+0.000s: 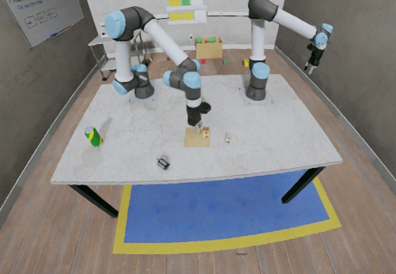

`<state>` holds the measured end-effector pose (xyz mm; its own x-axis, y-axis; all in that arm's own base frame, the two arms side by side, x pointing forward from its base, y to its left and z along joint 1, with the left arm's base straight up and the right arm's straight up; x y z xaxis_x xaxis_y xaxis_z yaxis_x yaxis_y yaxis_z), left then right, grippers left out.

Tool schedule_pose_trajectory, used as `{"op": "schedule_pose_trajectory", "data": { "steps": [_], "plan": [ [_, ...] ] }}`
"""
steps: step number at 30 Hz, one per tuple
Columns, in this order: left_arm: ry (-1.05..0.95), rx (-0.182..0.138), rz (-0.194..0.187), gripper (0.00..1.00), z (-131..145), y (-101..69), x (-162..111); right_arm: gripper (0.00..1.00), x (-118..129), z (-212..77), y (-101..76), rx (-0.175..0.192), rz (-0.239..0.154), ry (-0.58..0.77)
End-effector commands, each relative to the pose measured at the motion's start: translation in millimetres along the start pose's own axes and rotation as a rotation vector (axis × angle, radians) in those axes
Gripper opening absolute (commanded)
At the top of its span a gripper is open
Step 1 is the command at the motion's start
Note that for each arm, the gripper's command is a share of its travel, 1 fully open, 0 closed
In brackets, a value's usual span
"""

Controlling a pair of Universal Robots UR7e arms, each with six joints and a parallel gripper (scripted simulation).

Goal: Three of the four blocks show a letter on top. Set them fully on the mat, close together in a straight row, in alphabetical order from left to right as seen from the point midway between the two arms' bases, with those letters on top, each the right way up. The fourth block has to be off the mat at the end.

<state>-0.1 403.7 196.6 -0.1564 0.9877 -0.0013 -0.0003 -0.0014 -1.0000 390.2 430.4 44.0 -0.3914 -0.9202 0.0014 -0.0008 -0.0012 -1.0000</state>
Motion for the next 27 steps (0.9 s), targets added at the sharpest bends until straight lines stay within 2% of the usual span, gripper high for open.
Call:
{"op": "schedule_pose_trajectory", "data": {
  "steps": [1, 7, 11, 27],
  "plan": [
    [0.000, -0.001, -0.001, 1.00, 0, -0.4, 0, 0.57, 0, 0, -23.2, 0.000, 0.001, 0.000],
    [0.000, -0.001, -0.001, 1.00, 0, -0.4, 0, 0.57, 0, 0, -67.5, 0.000, 0.001, 0.000],
    [0.000, -0.001, -0.001, 1.00, 0, -0.4, 0, 0.57, 0, 0, -84.9, 0.000, 0.001, 0.000],
    [0.000, -0.001, -0.001, 1.00, 0, -0.4, 0, 0.57, 0, 0, -88.5, 0.000, 0.001, -0.001]
  ]
}}
Point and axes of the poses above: on each arm, the point where the finger pads meet when closed, its own y axis out along the fingers, its own z axis across the jaws, x = y × z, the point moved 1 cm from there along -y, back along the fingers, and after that the axes turned 9 degrees about -y, right-handed, at the moved point
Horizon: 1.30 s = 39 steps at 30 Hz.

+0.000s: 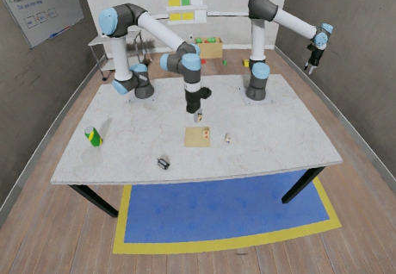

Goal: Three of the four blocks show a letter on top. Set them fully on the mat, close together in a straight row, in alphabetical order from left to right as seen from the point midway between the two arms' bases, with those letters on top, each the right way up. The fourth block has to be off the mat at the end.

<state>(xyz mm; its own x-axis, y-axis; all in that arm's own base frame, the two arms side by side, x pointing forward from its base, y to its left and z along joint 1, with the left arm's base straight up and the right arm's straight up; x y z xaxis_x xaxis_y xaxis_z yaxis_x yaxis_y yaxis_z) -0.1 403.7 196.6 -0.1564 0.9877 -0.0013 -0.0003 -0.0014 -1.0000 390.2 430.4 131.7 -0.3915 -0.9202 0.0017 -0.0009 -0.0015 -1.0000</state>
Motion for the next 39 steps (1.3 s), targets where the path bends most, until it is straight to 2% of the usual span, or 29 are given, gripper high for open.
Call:
{"op": "schedule_pose_trajectory", "data": {
  "steps": [1, 9, 20, 27, 35, 37, 39],
  "plan": [
    [0.000, -0.001, -0.001, 1.00, -0.1, -0.4, 0.3, 0.57, -0.4, 0.0, -0.8, 0.000, 0.002, -0.003],
    [0.000, -0.001, -0.001, 1.00, -0.1, -0.4, 0.3, 0.57, -0.5, 0.2, -0.8, 0.000, 0.002, -0.027],
    [0.000, -0.001, -0.001, 1.00, -0.1, -0.4, 0.3, 0.57, -0.8, 1.1, -0.9, 0.000, 0.002, -0.139],
    [0.000, -0.001, -0.001, 1.00, -0.1, -0.4, 0.3, 0.57, -0.7, 2.4, -1.0, 0.001, 0.002, -0.300],
    [0.000, -0.001, -0.001, 1.00, -0.1, -0.4, 0.3, 0.57, 0.9, 4.8, -1.1, 0.001, 0.002, -0.557],
    [0.000, -0.001, -0.001, 1.00, -0.1, -0.4, 0.3, 0.57, 0.9, 4.8, -1.1, 0.001, 0.002, -0.557],
    [0.000, -0.001, -0.001, 1.00, -0.1, -0.4, 0.3, 0.57, 1.7, 5.6, -1.1, 0.001, 0.002, -0.631]
  ]
}}
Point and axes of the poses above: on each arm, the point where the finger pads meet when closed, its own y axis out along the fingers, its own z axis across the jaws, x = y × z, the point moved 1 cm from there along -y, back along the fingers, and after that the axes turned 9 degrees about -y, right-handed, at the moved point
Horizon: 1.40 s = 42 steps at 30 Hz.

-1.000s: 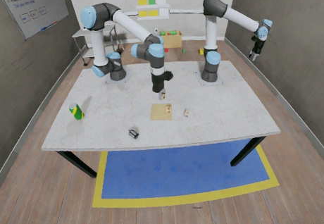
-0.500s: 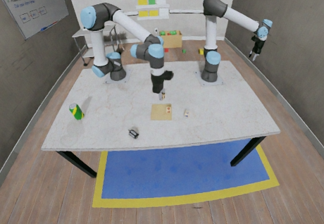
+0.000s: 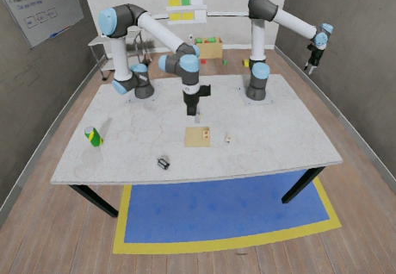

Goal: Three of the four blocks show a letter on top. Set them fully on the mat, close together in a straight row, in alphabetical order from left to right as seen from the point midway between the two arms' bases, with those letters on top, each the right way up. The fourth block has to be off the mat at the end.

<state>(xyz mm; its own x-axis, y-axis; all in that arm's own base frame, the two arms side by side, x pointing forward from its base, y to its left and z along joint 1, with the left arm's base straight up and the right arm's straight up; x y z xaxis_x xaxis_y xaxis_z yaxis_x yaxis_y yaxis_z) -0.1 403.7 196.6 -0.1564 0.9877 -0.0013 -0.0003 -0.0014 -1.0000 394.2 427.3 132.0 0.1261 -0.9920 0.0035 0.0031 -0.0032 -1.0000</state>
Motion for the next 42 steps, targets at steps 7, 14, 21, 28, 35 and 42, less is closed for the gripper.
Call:
{"op": "schedule_pose_trajectory", "data": {
  "steps": [7, 14, 21, 28, 35, 42],
  "plan": [
    [0.000, -0.001, -0.001, 1.00, 0, -0.4, 0, 0.57, 6, 2, -0.8, -0.002, 0.004, -0.382],
    [0.000, -0.001, -0.001, 1.00, 0, -0.4, 0, 0.57, 13, 3, -0.9, -0.001, 0.004, -0.634],
    [0.000, -0.001, -0.001, 1.00, 0, -0.4, 0, 0.57, 21, 5, -0.9, -0.001, 0.004, -0.880],
    [0.000, -0.001, -0.001, 1.00, 0, -0.4, 0, 0.57, 31, 8, -0.9, 0.000, 0.005, -1.141],
    [0.000, -0.001, -0.001, 1.00, 0, -0.4, 0, 0.57, 37, 10, -0.8, 0.000, 0.005, -1.299],
    [0.000, -0.001, -0.001, 1.00, 0, -0.4, 0, 0.57, 44, 14, -0.8, 0.000, 0.005, -1.469]
  ]
}}
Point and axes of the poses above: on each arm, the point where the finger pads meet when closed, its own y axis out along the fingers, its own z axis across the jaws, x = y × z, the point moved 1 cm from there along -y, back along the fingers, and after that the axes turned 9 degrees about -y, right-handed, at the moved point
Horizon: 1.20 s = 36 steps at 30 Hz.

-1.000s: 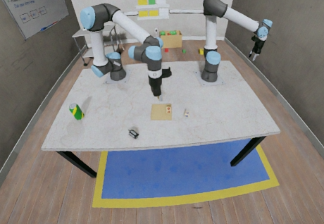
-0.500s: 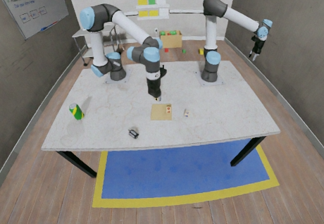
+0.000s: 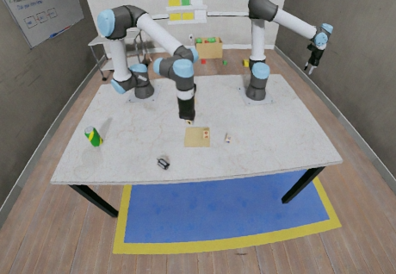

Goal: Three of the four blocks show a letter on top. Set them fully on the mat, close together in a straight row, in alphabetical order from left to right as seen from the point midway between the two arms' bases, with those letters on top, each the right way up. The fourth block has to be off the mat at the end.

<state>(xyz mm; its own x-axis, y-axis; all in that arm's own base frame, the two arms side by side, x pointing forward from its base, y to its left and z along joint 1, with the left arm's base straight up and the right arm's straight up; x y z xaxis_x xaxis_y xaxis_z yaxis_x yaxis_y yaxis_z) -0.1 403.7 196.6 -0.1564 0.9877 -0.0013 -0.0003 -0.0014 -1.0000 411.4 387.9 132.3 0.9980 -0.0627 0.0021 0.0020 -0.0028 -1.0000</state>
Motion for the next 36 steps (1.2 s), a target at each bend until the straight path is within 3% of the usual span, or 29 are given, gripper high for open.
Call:
{"op": "schedule_pose_trajectory", "data": {
  "steps": [1, 15, 36],
  "plan": [
    [0.000, -0.001, -0.001, 1.00, -0.1, -0.4, 0.3, 0.57, 2.8, -3.5, -0.7, 0.003, 0.002, -0.107],
    [0.000, -0.001, -0.001, 1.00, -0.1, -0.4, 0.3, 0.57, 6.8, -8.6, -0.7, 0.003, 0.002, -0.235],
    [0.000, -0.001, -0.001, 1.00, -0.1, -0.4, 0.3, 0.57, 7.2, -9.0, -0.5, 0.003, 0.002, -0.246]
  ]
}}
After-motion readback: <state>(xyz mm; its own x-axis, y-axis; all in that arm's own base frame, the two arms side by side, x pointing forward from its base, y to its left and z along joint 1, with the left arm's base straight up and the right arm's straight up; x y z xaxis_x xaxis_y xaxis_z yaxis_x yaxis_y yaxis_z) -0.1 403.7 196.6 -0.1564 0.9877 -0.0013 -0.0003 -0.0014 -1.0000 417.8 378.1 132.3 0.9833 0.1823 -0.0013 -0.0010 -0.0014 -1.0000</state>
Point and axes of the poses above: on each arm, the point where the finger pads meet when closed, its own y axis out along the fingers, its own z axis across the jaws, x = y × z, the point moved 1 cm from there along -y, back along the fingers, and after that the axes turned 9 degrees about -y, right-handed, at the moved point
